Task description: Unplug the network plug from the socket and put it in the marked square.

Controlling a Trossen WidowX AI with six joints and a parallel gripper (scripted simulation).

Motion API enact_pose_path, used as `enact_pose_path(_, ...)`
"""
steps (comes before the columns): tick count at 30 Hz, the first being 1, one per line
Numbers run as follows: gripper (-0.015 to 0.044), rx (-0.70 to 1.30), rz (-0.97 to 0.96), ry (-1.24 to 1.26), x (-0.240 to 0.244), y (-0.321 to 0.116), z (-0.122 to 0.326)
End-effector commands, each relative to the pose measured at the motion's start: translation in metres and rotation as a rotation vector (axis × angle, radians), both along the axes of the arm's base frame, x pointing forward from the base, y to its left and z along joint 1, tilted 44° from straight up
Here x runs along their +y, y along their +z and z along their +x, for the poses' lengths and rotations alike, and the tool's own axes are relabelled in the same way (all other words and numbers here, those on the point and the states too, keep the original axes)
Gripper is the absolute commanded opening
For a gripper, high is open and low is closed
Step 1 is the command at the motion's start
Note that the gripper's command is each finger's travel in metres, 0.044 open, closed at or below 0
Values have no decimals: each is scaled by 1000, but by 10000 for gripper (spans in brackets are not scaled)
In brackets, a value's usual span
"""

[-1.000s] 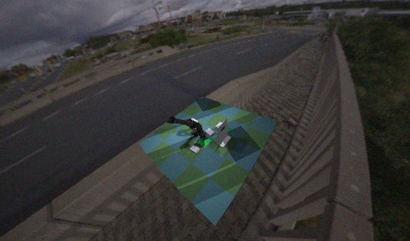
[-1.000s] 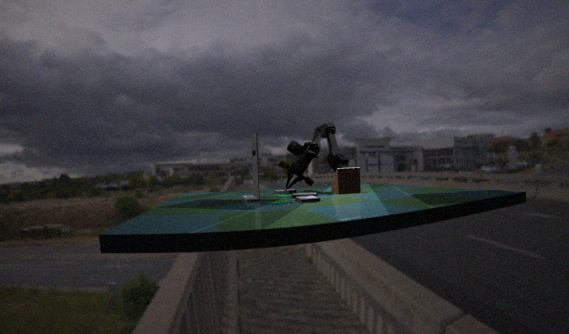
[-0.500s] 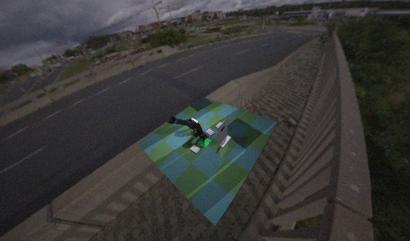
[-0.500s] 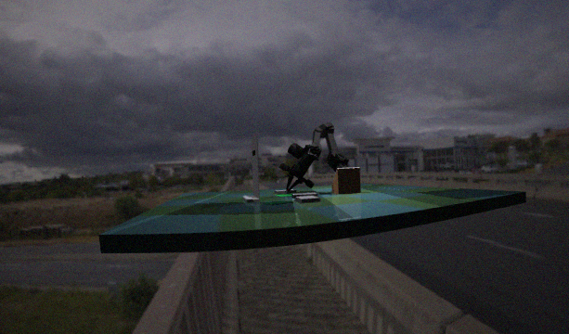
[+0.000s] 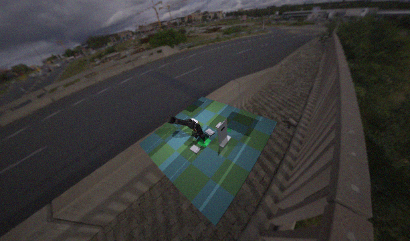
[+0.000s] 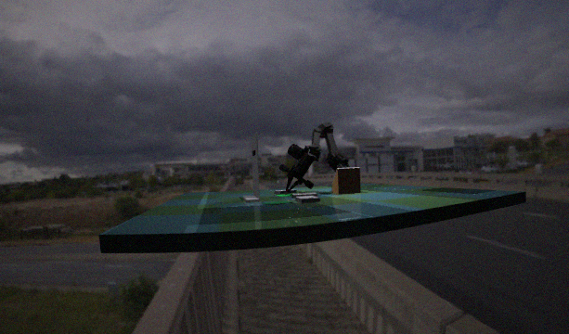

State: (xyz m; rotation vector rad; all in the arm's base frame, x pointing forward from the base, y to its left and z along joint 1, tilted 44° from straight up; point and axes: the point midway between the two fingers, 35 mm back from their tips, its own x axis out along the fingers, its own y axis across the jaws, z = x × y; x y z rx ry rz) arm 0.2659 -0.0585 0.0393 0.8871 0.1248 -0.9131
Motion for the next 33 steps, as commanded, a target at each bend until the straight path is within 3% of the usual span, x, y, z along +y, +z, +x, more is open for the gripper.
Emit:
enact_pose_path(1, 0, 0, 0, 0, 0, 0, 0)
enact_pose_path(2, 0, 0, 0, 0, 0, 0, 0)
enact_pose_path(8, 156, 0, 0, 0, 0, 0, 0)
enact_pose_path(33, 156, 6, 2, 1, 12, 6, -12)
